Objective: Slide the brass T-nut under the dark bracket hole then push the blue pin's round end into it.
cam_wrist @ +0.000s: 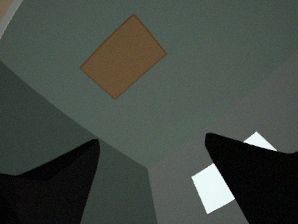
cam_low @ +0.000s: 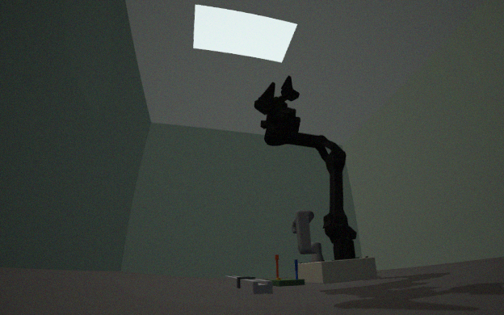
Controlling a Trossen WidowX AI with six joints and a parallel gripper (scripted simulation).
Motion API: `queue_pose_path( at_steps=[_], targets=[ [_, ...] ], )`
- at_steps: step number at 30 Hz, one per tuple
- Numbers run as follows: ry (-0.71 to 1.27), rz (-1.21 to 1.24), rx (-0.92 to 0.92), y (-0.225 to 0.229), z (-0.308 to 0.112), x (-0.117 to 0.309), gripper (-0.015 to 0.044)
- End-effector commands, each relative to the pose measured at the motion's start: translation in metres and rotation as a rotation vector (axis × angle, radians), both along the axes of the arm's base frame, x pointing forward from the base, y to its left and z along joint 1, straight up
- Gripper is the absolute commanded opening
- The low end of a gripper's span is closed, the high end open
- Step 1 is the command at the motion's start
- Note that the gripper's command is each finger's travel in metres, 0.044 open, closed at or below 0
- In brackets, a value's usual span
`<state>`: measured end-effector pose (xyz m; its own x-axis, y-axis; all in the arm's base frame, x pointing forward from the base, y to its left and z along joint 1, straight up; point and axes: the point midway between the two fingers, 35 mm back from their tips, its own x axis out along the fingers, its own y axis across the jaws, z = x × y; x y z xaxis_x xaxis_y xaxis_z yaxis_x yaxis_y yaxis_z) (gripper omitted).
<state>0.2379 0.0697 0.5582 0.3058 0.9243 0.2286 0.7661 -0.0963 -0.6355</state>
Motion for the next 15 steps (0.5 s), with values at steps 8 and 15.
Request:
queue_pose_path(
  at_steps=[8, 15],
  targets=[
    [0.427, -0.145, 0.393, -0.051, -0.012, 0.083, 0.044],
    [0.676, -0.308, 0.573, -0.086, -0.054, 0.127, 0.044]
  ],
)
